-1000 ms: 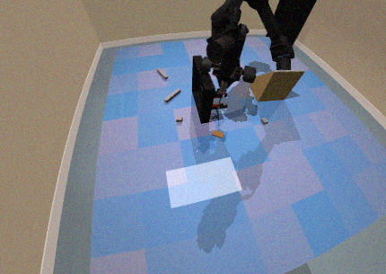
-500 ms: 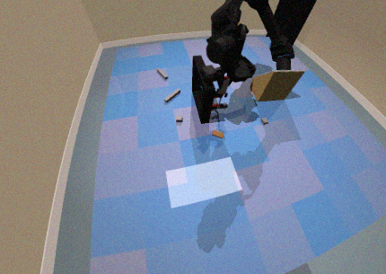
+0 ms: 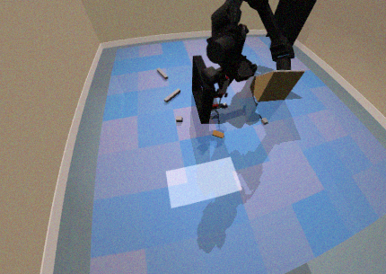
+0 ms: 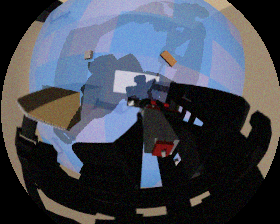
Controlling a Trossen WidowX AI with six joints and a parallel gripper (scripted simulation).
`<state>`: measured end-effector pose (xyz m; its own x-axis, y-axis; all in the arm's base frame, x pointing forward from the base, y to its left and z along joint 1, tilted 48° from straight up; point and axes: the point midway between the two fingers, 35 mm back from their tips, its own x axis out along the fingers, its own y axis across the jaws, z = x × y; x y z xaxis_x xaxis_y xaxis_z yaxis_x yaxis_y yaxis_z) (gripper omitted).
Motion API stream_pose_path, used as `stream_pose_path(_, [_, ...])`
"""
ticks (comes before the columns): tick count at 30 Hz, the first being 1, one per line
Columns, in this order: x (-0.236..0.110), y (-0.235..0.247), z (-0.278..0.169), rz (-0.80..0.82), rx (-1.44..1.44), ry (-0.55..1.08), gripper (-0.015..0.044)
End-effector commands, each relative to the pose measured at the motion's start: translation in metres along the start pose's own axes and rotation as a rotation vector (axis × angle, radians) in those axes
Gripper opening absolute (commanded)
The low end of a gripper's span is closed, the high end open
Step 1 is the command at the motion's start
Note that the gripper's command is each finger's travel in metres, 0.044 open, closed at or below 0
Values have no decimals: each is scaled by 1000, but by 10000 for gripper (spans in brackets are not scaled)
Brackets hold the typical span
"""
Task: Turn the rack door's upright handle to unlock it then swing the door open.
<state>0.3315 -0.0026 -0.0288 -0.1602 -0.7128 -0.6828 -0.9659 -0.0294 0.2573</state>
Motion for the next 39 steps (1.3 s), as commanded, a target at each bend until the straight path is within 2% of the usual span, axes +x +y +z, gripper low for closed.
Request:
stream_pose_path(1, [0,0,-1,-1,-21,8,158])
stream_pose_path(6, [0,0,-1,-1,-21,8,289])
stream_pose_path(7, [0,0,-1,-1,-21,8,299])
stream_pose_path(10, [0,0,-1,-1,53,8,299])
stream_pose_path(39, [0,0,-1,-7,1490,6,299])
